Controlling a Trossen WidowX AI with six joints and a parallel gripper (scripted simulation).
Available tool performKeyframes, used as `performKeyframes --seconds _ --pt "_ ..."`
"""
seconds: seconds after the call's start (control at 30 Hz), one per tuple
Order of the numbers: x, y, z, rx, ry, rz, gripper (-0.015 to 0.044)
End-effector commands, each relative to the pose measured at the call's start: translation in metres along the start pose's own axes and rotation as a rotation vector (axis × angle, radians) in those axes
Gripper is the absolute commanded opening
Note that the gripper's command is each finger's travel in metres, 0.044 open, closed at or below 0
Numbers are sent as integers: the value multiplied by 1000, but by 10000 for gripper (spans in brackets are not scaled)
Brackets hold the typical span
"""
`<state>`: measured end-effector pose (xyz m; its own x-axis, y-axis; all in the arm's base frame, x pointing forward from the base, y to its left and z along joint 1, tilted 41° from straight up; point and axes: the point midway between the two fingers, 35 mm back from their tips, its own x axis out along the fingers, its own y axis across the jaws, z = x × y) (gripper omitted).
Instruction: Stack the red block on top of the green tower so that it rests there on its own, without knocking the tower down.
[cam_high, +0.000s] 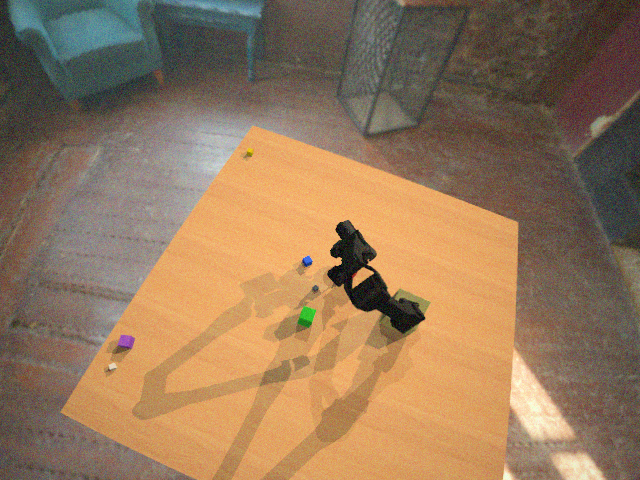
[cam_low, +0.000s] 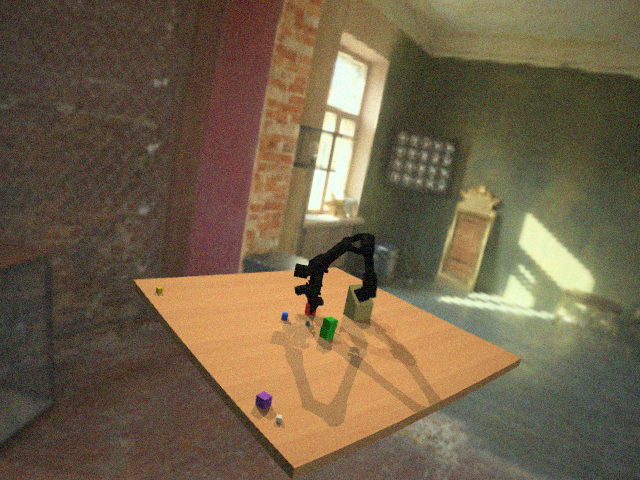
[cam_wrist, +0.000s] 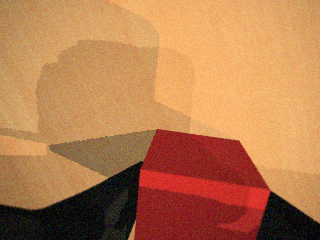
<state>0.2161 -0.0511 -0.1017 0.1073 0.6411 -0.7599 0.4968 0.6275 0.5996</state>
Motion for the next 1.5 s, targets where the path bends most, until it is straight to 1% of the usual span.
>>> performKeyframes --seconds 0.0,0.17,0.27,0.37,0.97,1.23,1.47 --pt "0 1 -1 4 2 4 184" --pt "0 1 -1 4 2 4 150" --pt "-6 0 0 4 2 4 72" --pt "-18 0 0 4 1 3 0" --pt "-115 -1 1 5 1 0 0" --pt "-118 0 1 5 1 -1 0" --pt "-122 36 11 11 -9 -22 0"
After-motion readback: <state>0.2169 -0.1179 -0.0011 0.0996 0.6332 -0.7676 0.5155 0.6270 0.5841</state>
